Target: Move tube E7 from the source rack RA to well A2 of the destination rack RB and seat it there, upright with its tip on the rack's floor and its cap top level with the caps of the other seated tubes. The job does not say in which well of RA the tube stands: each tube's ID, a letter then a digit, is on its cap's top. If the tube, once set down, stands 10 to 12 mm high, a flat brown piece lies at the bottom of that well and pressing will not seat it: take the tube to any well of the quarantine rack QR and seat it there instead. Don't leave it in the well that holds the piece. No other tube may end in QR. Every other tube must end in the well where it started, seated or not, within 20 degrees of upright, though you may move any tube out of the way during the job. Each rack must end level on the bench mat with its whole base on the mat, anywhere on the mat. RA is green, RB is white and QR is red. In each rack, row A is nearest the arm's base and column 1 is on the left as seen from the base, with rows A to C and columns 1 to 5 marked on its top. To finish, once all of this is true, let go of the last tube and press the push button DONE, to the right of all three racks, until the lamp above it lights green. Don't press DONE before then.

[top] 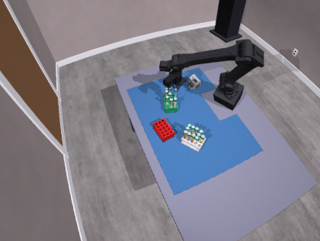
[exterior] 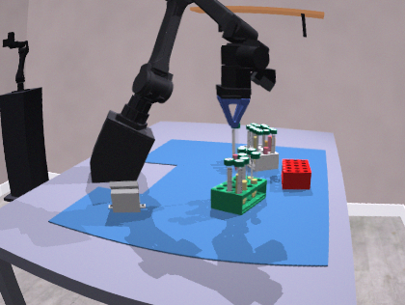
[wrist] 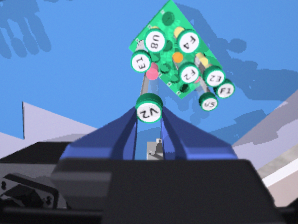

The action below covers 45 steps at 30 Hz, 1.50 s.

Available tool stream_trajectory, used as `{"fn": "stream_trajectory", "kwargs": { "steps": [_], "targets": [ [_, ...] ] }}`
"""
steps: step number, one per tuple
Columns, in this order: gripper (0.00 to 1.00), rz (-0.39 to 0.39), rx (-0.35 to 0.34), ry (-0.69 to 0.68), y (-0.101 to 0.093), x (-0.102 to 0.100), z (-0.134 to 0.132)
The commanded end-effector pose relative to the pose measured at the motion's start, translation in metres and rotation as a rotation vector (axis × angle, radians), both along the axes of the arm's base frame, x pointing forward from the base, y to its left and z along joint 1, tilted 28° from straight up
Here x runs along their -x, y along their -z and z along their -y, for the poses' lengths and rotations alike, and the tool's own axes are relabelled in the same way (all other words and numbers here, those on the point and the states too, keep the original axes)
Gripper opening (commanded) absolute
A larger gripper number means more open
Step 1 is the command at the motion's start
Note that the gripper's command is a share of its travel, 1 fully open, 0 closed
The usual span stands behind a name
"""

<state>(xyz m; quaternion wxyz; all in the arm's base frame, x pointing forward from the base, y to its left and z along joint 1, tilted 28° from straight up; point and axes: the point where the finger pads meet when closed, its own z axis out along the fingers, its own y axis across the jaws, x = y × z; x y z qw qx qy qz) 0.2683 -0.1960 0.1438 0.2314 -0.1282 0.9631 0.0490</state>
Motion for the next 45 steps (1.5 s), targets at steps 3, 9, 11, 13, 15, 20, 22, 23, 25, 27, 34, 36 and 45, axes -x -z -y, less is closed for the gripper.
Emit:
{"fn": "stream_trajectory", "kwargs": {
  "steps": [3,9,11,13,15,20,22,23,25,27,34,36,45],
  "targets": [
    [0.0,0.059,0.065,0.012,-0.031,-0.017,0.022],
    [0.0,0.051,0.055,0.004,-0.027,-0.021,0.02],
    [0.0,0.051,0.055,0.002,-0.026,-0.022,0.02],
    [0.0,0.052,0.057,0.001,-0.026,-0.022,0.02],
    [0.0,0.051,0.056,0.002,-0.025,-0.023,0.02],
    [0.0,0.051,0.056,0.005,-0.024,-0.023,0.022],
    [0.0,0.051,0.055,0.003,-0.023,-0.024,0.021],
    [0.0,0.051,0.055,0.001,-0.023,-0.025,0.02],
    [0.0,0.051,0.055,0.0,-0.023,-0.026,0.02],
    [0.0,0.051,0.056,0.005,-0.022,-0.025,0.021],
    [0.0,0.052,0.055,0.0,-0.02,-0.026,0.019],
    [0.0,0.051,0.055,0.005,-0.02,-0.025,0.021],
    [0.0,0.034,0.036,0.004,-0.005,-0.018,0.011]
  ]
}}
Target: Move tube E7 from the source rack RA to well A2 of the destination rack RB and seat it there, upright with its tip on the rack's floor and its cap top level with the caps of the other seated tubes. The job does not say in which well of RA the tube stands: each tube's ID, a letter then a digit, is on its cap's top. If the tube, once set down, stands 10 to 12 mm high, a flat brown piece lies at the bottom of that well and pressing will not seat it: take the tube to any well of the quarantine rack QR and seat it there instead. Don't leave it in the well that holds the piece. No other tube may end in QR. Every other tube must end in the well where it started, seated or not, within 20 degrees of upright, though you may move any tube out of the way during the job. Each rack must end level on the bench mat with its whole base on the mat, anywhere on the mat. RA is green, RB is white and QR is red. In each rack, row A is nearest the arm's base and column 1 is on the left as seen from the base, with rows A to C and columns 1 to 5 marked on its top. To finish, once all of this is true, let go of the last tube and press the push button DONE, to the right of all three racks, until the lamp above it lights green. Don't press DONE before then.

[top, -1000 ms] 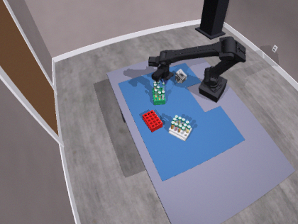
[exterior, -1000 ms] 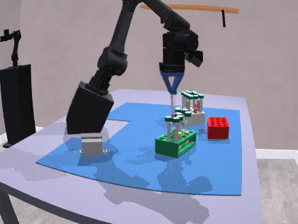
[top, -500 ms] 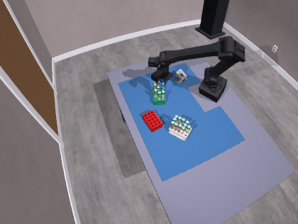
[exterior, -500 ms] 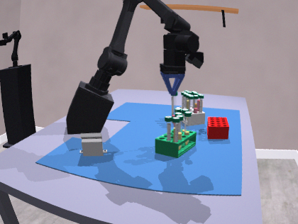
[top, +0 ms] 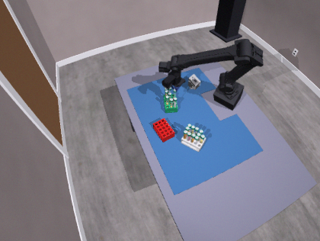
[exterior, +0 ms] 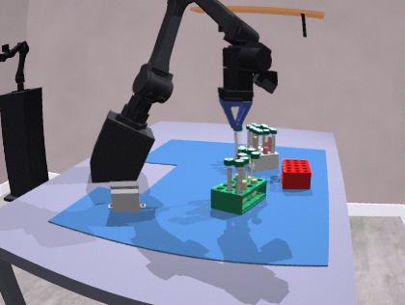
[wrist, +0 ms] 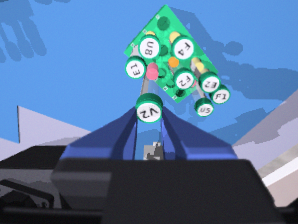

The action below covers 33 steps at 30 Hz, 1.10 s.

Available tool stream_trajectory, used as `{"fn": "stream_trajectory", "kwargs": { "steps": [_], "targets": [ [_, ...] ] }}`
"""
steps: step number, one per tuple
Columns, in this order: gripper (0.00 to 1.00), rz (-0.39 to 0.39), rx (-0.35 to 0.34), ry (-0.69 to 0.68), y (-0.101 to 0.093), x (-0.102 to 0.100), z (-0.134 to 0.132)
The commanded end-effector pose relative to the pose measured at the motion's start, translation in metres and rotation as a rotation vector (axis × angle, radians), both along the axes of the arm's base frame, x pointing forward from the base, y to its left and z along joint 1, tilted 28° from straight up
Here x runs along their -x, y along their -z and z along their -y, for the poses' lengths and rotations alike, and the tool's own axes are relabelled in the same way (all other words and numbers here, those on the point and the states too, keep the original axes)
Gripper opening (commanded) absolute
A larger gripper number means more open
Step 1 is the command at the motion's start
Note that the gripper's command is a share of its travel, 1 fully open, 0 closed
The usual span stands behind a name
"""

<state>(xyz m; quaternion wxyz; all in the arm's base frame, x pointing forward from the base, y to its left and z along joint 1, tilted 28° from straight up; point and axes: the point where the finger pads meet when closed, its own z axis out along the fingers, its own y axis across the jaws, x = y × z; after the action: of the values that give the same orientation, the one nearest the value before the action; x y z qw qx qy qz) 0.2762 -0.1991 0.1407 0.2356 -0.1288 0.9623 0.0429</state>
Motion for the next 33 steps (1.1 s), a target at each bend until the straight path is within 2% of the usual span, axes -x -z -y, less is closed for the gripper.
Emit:
{"fn": "stream_trajectory", "kwargs": {
  "steps": [1,3,8,33],
  "targets": [
    [0.0,0.024,0.025,0.002,-0.008,-0.01,0.008],
    [0.0,0.014,0.014,0.001,-0.001,-0.005,0.002],
    [0.0,0.028,0.029,-0.001,-0.005,-0.004,-0.001],
    [0.0,0.021,0.021,-0.001,0.007,-0.002,-0.006]
  ]
}}
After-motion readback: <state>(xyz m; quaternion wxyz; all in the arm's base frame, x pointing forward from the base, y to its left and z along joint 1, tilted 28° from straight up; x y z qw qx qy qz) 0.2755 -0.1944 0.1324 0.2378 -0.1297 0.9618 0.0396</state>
